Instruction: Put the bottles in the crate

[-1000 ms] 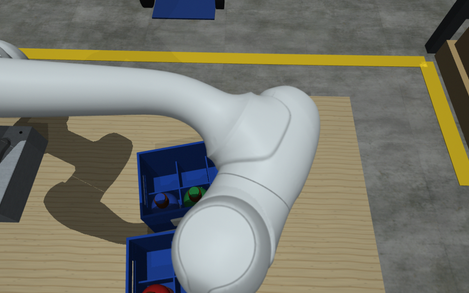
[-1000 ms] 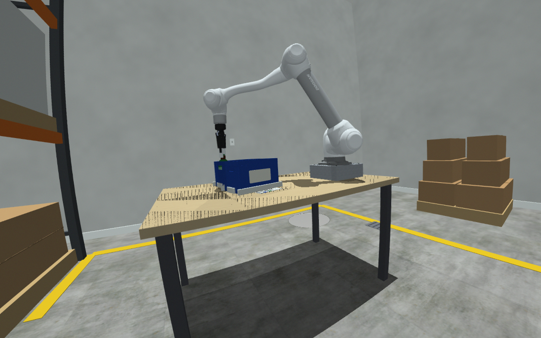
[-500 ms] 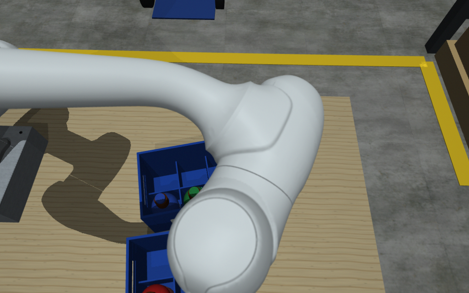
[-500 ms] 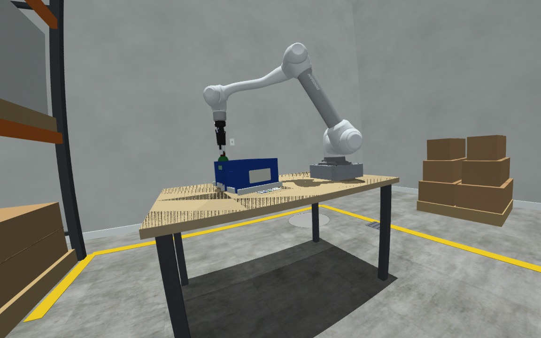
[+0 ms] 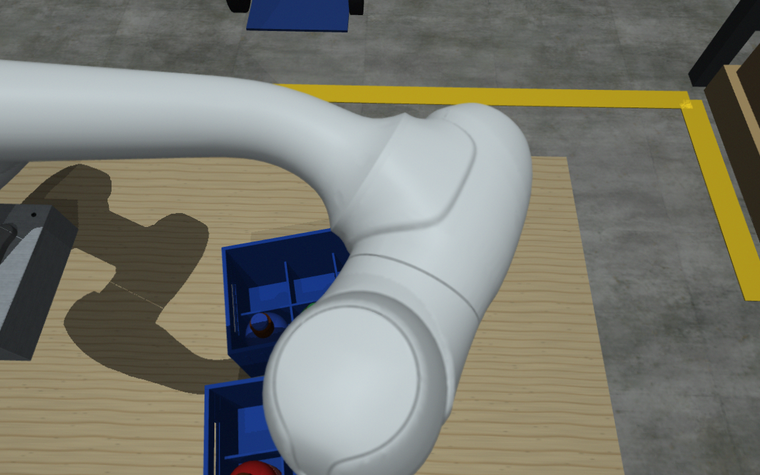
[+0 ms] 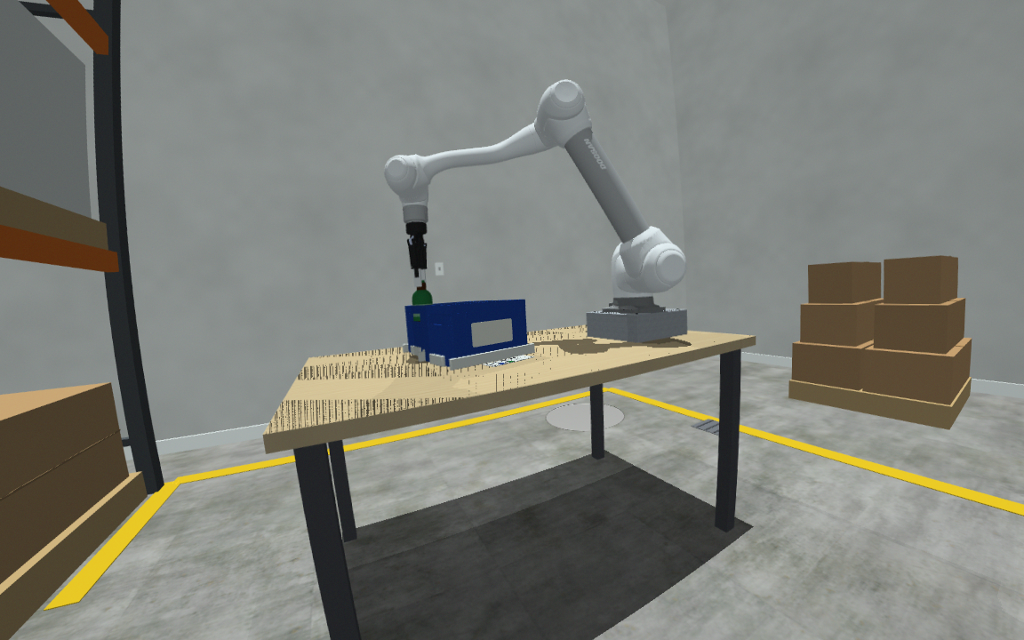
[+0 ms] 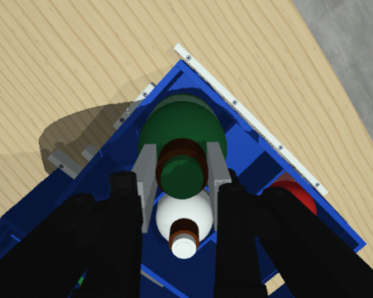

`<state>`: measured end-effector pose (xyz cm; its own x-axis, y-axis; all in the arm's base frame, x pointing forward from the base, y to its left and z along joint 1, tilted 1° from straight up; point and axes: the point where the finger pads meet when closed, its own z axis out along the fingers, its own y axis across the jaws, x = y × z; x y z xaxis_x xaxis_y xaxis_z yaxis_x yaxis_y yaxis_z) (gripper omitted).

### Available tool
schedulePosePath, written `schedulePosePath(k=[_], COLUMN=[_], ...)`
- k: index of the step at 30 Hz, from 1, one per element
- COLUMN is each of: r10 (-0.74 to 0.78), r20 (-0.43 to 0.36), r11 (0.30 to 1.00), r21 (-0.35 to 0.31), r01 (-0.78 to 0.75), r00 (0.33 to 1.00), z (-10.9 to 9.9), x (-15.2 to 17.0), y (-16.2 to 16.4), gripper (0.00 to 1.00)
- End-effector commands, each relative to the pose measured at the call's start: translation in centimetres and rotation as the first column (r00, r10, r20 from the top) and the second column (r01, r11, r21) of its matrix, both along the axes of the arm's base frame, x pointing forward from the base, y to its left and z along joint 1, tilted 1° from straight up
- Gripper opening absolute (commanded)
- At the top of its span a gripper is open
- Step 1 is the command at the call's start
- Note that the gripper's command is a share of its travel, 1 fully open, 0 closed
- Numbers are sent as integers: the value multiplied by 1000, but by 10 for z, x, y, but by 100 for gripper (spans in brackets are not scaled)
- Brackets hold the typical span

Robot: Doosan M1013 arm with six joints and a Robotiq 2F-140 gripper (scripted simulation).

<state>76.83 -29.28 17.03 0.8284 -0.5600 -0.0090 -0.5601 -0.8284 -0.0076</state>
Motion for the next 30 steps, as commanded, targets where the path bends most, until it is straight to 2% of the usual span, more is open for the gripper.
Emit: schedulePosePath(k=[1,30], r10=[0,0], r20=[0,0], r11=[1000,1000], r21=[0,0], r01=[0,0], r00=[1000,1000], z=[4,45], x=[0,0], y=[0,-1], gripper=[0,0])
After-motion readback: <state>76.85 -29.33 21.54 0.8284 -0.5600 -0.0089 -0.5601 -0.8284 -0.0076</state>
